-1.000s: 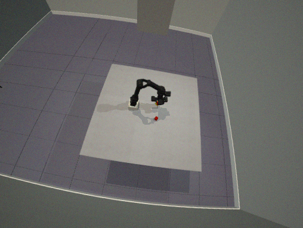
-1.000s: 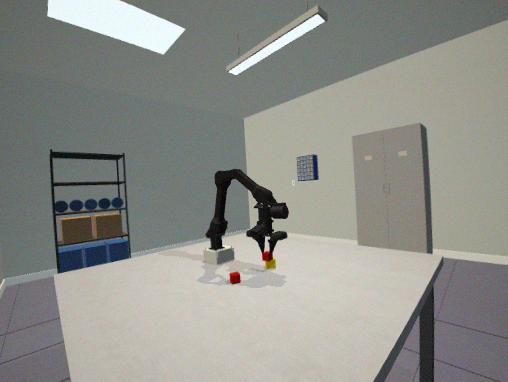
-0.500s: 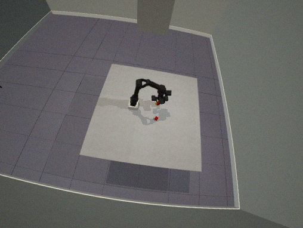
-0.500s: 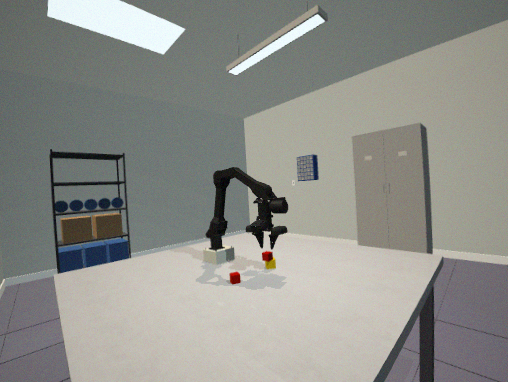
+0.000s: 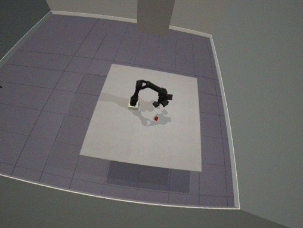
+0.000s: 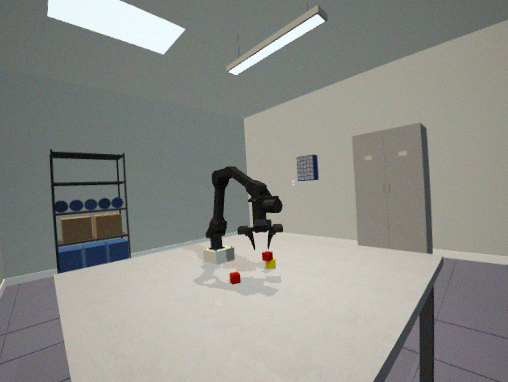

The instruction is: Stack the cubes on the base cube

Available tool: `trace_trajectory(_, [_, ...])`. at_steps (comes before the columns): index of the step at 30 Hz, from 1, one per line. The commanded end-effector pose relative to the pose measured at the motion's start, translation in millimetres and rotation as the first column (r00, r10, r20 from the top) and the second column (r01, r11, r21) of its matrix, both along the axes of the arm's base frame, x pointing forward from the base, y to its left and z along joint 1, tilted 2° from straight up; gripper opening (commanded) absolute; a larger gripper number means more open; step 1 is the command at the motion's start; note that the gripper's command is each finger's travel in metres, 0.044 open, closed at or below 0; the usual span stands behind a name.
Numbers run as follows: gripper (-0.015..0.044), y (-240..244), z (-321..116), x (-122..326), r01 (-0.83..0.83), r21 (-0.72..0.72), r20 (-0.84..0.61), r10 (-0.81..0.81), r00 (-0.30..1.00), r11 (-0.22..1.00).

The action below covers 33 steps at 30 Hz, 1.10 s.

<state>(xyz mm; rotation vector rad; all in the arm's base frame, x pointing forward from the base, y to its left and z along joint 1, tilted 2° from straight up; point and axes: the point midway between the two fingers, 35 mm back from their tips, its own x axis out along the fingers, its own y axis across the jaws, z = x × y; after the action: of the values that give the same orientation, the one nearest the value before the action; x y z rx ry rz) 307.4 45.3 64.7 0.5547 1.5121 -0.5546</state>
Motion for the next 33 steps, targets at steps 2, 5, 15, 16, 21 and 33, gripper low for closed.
trace_trajectory(2, [0.0265,-15.1,3.1,3.9,-0.209,-0.001,0.001,0.209,0.978,0.978])
trace_trajectory(5, [0.0265,-24.8,5.0,5.7,-0.339,-0.001,0.001,0.339,0.941,0.941])
trace_trajectory(15, [0.0265,-57.8,11.3,9.4,-0.714,0.003,0.002,0.714,0.700,0.700])
trace_trajectory(16, [0.0265,-61.1,12.0,9.6,-0.745,0.003,0.002,0.745,0.667,0.667])
trace_trajectory(21, [0.0265,-77.8,15.1,9.9,-0.875,0.005,0.003,0.875,0.484,0.484])
trace_trajectory(33, [0.0265,-118.1,22.7,6.8,-0.999,0.011,0.008,0.999,-0.034,-0.034])
